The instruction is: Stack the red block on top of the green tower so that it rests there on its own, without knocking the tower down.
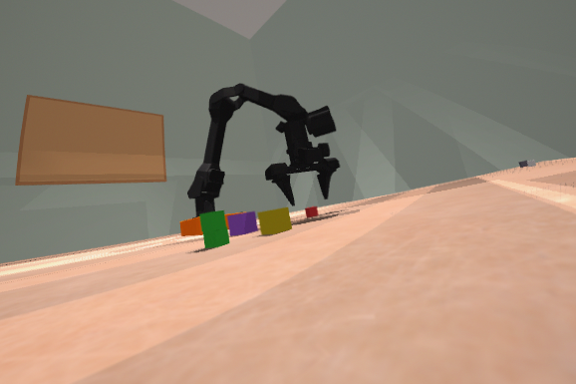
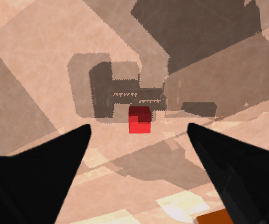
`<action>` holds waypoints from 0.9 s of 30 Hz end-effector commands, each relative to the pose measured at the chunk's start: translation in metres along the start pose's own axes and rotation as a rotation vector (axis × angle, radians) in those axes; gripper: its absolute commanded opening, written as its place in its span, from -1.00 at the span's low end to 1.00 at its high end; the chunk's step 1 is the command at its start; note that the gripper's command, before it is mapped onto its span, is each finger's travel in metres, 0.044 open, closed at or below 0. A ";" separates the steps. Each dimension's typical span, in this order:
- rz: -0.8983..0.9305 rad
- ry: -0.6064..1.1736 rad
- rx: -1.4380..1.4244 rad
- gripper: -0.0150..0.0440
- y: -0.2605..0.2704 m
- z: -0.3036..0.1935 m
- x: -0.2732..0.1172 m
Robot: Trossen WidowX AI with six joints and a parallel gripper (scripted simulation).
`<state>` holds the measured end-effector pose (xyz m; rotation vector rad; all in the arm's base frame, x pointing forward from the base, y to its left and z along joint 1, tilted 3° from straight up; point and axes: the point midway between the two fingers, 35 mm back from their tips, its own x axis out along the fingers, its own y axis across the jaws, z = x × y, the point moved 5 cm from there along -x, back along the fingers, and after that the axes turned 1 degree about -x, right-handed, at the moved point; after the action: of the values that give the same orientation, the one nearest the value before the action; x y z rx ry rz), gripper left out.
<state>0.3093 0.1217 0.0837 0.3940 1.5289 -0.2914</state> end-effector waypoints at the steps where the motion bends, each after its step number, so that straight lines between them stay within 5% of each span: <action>1: -0.002 0.010 -0.002 1.00 -0.001 -0.001 0.008; 27: -0.006 0.007 -0.004 1.00 0.000 -0.002 0.026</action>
<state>0.3082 0.1229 0.0578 0.3875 1.5371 -0.2924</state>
